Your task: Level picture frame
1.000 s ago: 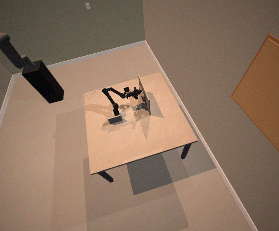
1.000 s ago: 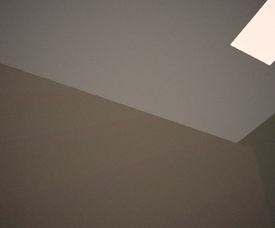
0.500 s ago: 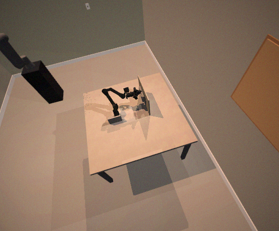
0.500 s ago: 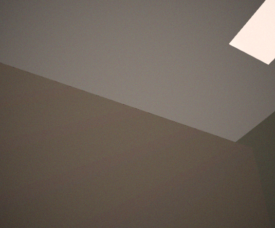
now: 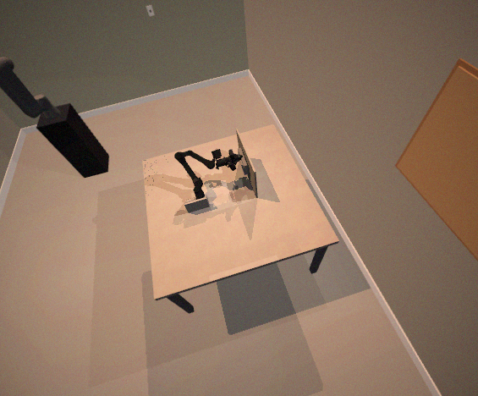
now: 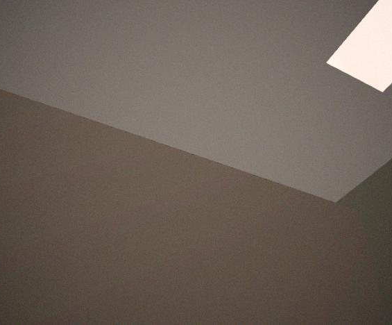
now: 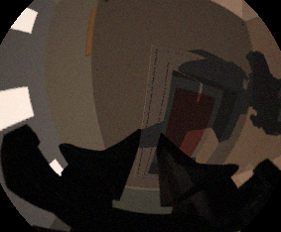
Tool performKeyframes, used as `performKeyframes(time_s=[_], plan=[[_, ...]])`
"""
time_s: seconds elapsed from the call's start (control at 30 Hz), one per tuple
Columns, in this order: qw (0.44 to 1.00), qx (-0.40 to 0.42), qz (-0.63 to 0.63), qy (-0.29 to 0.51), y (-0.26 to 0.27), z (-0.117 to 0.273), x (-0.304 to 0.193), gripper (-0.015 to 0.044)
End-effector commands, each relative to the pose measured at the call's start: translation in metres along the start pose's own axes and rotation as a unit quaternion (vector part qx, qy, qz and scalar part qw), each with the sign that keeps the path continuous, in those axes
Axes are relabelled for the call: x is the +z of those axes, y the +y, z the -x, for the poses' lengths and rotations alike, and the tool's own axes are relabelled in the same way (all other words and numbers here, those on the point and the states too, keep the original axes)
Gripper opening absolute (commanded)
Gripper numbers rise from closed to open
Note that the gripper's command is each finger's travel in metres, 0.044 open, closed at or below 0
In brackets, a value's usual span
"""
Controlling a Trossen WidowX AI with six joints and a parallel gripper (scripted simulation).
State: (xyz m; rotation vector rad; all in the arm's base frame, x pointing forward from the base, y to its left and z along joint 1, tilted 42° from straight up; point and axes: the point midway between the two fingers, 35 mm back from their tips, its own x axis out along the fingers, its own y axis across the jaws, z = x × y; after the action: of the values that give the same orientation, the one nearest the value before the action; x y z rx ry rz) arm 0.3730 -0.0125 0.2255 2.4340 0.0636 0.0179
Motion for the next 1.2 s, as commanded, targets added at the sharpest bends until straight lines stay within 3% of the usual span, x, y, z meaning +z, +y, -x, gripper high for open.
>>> performKeyframes(time_s=[0.0, 1.17], plan=[[1.000, 0.010, 0.002, 0.002, 0.0055, -0.0003, -0.0039, 0.0000], [1.000, 0.010, 0.002, 0.002, 0.0043, -0.0003, -0.0094, 0.0000]])
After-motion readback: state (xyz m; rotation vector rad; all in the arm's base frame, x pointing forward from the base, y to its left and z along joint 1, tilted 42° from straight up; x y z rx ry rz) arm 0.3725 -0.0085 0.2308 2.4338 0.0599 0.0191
